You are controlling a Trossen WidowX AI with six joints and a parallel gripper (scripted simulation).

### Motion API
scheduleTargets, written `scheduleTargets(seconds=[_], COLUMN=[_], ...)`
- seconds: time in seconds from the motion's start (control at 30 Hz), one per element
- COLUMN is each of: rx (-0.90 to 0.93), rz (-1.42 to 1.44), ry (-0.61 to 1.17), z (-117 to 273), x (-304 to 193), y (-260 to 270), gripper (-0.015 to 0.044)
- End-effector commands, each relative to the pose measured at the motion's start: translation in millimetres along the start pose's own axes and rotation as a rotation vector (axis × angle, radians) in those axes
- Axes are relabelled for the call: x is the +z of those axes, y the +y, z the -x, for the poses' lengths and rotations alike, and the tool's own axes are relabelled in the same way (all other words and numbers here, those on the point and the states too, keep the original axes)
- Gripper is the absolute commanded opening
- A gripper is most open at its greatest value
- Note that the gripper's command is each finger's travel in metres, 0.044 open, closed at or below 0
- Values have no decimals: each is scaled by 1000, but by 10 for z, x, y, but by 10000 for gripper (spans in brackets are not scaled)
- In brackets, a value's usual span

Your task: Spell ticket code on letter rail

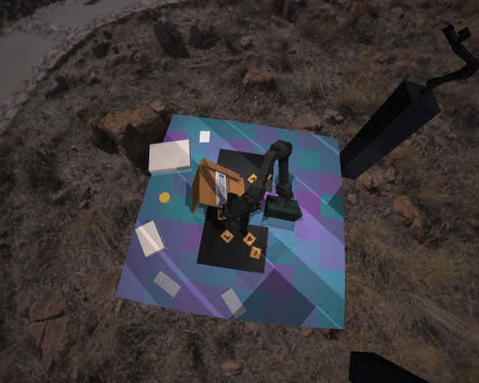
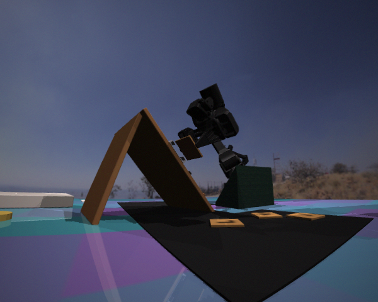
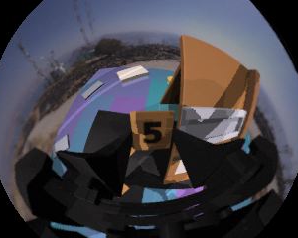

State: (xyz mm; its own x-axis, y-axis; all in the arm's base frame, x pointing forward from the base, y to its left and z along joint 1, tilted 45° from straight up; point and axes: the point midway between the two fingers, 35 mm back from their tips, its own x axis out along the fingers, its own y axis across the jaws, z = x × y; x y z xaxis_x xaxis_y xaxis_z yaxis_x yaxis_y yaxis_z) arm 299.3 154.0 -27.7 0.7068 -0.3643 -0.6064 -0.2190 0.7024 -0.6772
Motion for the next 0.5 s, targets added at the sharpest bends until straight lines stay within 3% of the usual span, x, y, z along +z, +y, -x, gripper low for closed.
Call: scheduleTargets(seconds=[0.0,0.47], rx=[2,2], rz=[6,6], ry=[3,3], z=[-5,-5], x=[-16,-15], y=[-18,-89], gripper=[0,0])
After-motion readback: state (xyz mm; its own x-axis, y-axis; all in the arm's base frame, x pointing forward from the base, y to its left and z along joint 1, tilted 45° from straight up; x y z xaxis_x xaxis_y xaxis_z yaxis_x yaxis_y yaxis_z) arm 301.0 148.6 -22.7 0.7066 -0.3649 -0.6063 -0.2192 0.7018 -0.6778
